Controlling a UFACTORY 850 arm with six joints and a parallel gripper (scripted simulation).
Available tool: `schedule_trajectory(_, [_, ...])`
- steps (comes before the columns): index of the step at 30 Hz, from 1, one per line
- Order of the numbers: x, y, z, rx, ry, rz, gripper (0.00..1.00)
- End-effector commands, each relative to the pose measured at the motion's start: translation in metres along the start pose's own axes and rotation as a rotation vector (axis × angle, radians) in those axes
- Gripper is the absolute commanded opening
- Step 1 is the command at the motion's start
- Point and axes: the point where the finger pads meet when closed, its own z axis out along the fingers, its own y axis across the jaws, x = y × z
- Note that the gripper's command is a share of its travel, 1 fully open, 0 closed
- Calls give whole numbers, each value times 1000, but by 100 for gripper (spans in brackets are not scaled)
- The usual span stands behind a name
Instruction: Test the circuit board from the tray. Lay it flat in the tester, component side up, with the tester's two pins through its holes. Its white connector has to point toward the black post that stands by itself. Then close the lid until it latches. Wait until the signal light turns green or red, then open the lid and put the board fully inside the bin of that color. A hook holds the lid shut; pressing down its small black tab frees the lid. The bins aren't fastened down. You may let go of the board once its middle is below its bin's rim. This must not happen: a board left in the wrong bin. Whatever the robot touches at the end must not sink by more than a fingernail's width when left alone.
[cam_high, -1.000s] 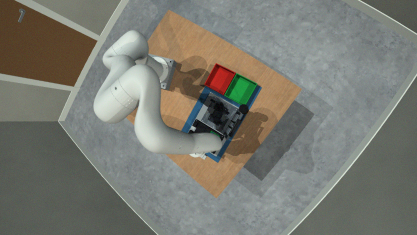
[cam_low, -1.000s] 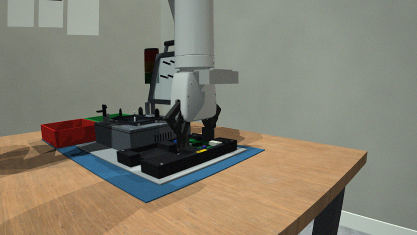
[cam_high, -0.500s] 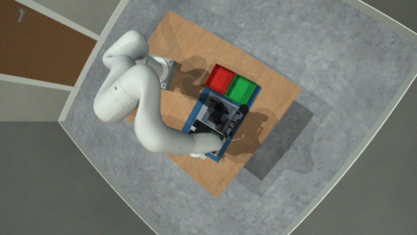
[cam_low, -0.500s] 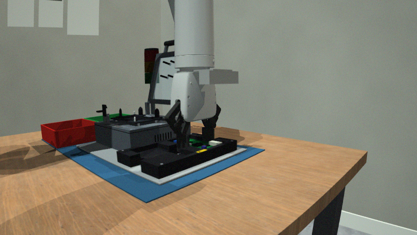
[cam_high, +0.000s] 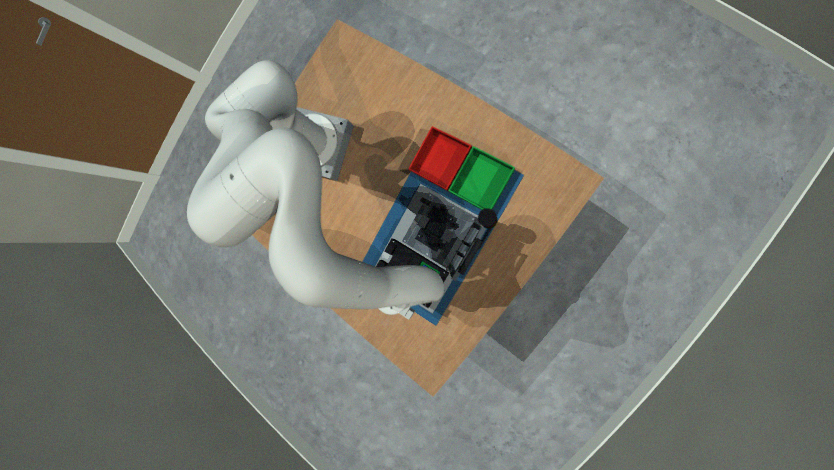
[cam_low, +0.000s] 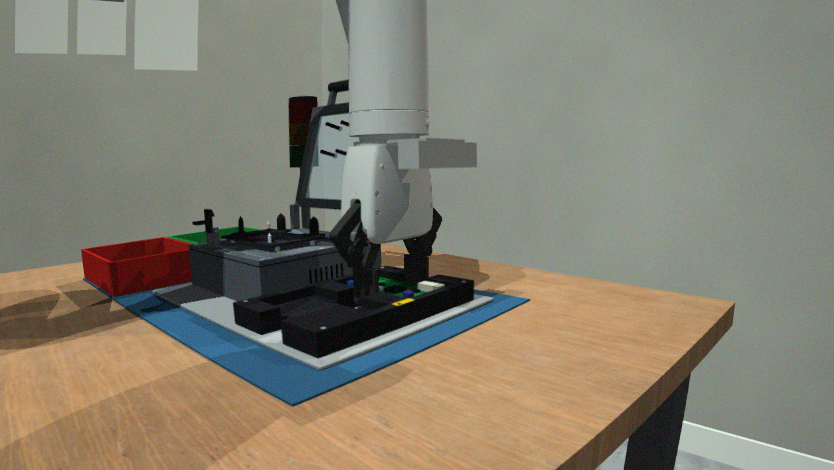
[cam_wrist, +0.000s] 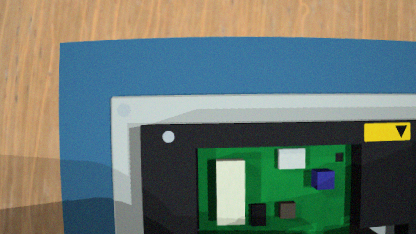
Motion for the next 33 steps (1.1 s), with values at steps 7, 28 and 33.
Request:
schedule_trajectory(7, [0,-1,-1,2,1,0,79])
schedule_trajectory(28, [0,-1,-22,2,1,0,79])
schedule_trajectory(33, [0,-1,-26,2,1,0,79])
